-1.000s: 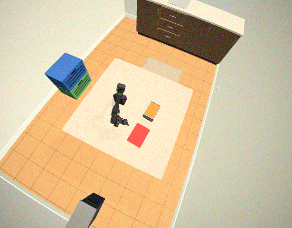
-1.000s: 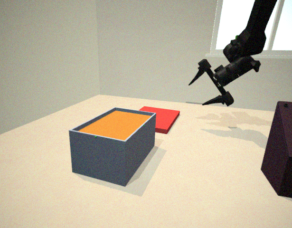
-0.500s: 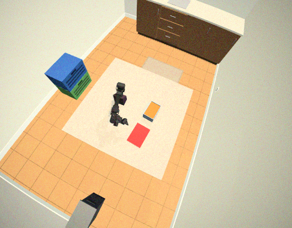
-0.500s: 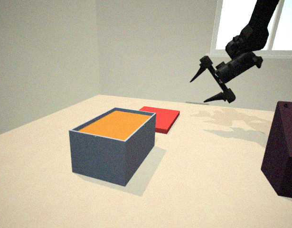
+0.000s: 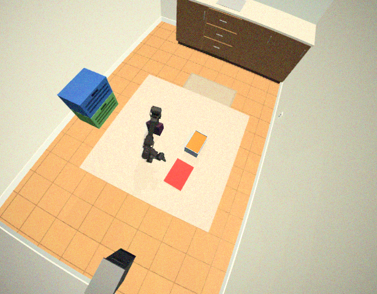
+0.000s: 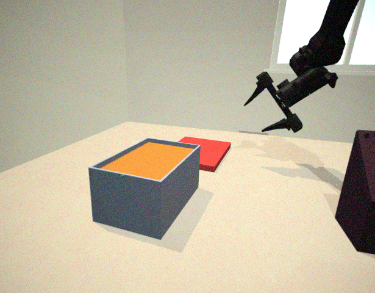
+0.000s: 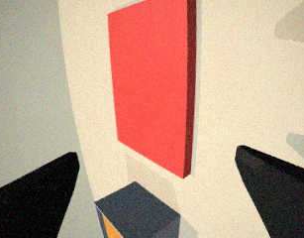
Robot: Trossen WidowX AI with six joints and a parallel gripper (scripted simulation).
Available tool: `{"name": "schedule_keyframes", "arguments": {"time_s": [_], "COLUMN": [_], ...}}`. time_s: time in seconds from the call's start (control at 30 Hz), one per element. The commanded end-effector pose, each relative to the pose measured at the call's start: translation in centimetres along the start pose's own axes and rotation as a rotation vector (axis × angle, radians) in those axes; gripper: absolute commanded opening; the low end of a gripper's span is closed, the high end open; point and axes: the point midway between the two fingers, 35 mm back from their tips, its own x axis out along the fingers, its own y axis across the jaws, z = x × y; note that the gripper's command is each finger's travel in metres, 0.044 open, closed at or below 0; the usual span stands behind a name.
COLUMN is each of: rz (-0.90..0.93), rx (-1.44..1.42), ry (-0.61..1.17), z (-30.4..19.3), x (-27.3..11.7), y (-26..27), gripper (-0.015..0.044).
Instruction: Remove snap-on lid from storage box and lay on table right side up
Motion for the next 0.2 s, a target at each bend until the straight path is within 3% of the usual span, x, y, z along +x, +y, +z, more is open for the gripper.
{"name": "schedule_keyframes", "arguments": {"time_s": [0.0, 0.17], "rz": [-0.001, -0.001], "rx": [0.002, 0.002], "ry": [-0.002, -0.002], "z": [0.03, 0.03], "x": [0.01, 0.01], "y": [-0.04, -0.04], "gripper": [0.0440, 0.0440]}}
